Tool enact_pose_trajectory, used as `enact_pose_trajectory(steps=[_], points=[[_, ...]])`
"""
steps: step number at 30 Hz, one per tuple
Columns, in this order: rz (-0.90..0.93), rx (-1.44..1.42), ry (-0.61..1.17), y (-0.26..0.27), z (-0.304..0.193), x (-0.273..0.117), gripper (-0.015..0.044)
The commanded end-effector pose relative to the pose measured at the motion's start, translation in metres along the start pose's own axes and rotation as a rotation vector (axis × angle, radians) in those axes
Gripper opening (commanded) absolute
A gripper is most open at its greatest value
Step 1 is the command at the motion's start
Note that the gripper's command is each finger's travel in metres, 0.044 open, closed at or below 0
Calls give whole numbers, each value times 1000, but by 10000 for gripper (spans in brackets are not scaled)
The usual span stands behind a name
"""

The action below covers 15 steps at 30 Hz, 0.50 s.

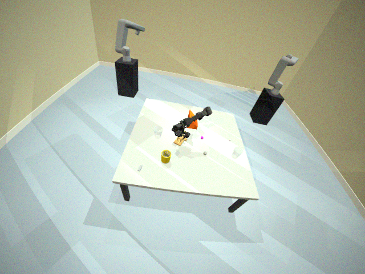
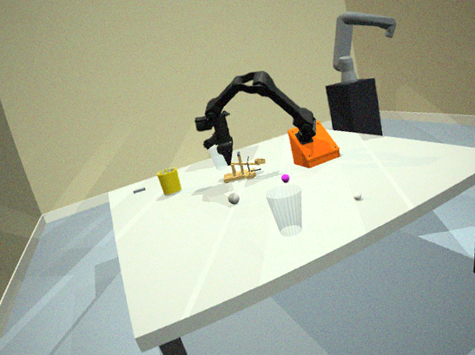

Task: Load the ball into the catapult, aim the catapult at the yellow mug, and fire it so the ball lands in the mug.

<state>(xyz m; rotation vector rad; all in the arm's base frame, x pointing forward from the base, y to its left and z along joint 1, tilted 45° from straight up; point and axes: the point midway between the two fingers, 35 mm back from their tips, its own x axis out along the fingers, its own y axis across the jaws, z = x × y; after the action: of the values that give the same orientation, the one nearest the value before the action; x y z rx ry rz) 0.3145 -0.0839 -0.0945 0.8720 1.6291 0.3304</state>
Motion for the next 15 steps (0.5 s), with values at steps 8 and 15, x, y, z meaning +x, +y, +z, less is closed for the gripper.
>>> enact_pose_trajectory(steps=[8, 15], points=[[5, 5, 2, 0, -1, 19, 440], [5, 5, 2, 0, -1, 31, 440]])
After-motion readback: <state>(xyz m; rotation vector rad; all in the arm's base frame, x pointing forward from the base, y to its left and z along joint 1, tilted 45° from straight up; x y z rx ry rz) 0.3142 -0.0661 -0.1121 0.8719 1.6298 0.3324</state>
